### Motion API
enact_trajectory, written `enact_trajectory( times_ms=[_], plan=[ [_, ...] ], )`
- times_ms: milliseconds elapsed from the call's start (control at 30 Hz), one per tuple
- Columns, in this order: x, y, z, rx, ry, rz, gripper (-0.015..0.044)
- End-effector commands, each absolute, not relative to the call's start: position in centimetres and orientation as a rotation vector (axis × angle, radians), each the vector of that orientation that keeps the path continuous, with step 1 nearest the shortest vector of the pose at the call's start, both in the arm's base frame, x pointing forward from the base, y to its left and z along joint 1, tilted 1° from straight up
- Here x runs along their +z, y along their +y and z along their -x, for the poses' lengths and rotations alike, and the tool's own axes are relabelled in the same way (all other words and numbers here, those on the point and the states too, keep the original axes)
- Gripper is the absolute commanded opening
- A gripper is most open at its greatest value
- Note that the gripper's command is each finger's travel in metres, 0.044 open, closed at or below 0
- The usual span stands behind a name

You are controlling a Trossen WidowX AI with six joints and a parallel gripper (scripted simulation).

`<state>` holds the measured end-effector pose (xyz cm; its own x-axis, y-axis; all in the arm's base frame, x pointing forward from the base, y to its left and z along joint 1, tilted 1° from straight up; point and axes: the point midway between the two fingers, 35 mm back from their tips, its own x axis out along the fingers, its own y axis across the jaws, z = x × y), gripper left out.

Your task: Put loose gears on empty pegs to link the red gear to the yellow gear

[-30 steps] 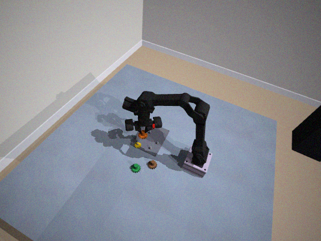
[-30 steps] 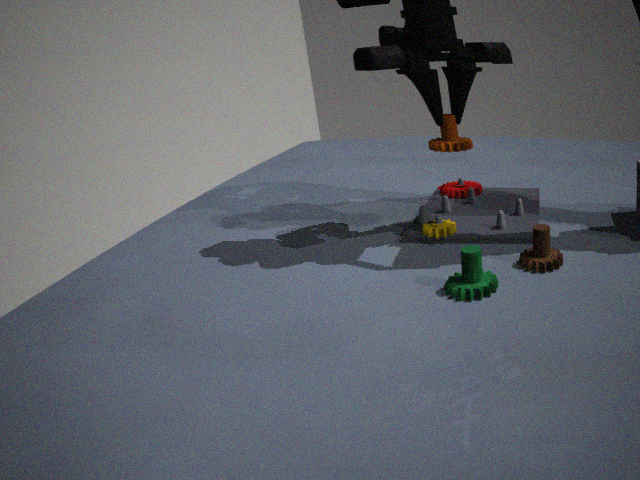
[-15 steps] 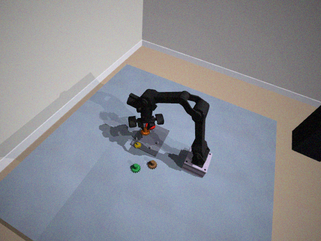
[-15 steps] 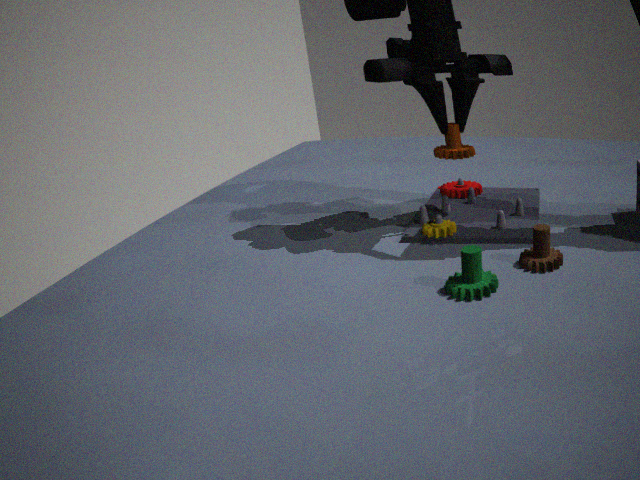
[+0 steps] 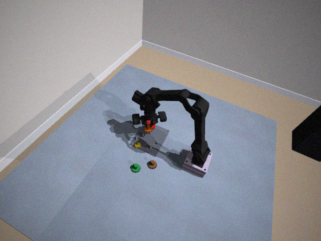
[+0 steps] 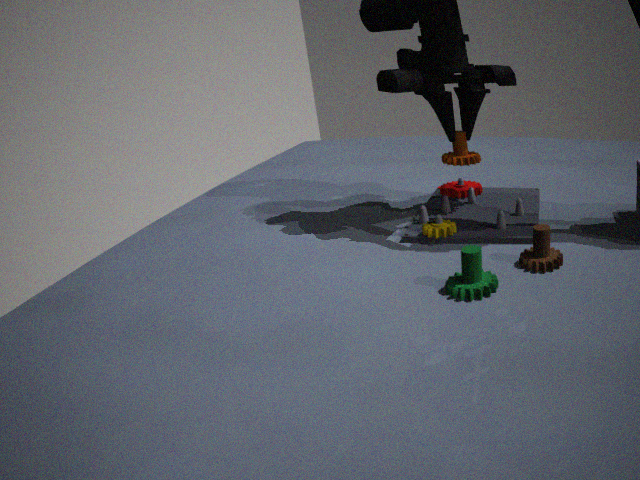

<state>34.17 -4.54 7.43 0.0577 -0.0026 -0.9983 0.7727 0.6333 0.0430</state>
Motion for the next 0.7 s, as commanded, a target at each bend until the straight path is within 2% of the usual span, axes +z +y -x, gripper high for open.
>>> enact_trajectory(
  times_ms=[0,667],
  plan=[
    [6.7,-5.6,-34.0,-0.664,1.412,-0.701,0.0],
    [6.6,-6.9,-33.8,-0.662,1.411,-0.697,0.0]
  ],
)
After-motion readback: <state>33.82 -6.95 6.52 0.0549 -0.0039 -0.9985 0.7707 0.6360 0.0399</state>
